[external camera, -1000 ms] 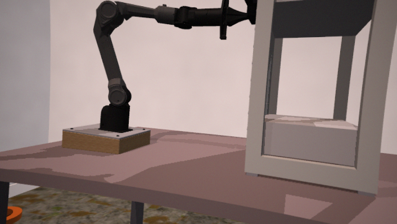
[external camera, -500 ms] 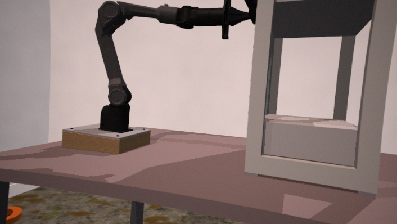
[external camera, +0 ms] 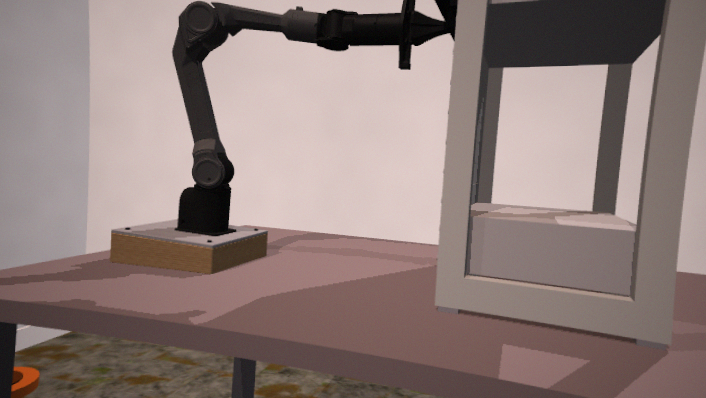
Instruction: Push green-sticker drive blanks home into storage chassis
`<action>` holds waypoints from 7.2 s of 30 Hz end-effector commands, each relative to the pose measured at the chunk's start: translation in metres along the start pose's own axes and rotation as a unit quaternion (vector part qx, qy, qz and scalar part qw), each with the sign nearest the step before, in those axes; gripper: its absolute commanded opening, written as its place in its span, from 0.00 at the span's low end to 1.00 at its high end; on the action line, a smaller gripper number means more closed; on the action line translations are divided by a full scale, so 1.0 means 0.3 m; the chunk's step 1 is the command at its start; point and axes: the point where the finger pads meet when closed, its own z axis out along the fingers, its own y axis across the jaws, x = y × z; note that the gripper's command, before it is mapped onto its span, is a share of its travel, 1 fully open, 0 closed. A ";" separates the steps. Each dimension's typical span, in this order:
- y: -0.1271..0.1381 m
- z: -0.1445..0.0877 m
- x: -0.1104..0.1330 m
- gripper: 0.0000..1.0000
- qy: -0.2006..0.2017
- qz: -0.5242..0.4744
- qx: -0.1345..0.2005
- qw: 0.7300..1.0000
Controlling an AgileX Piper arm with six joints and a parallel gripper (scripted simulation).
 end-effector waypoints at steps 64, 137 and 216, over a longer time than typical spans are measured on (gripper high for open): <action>-0.006 0.040 0.006 0.00 0.001 -0.001 0.001 1.000; -0.005 0.063 0.011 0.00 0.001 -0.012 0.002 1.000; 0.009 -0.413 0.007 0.00 0.001 0.001 0.005 1.000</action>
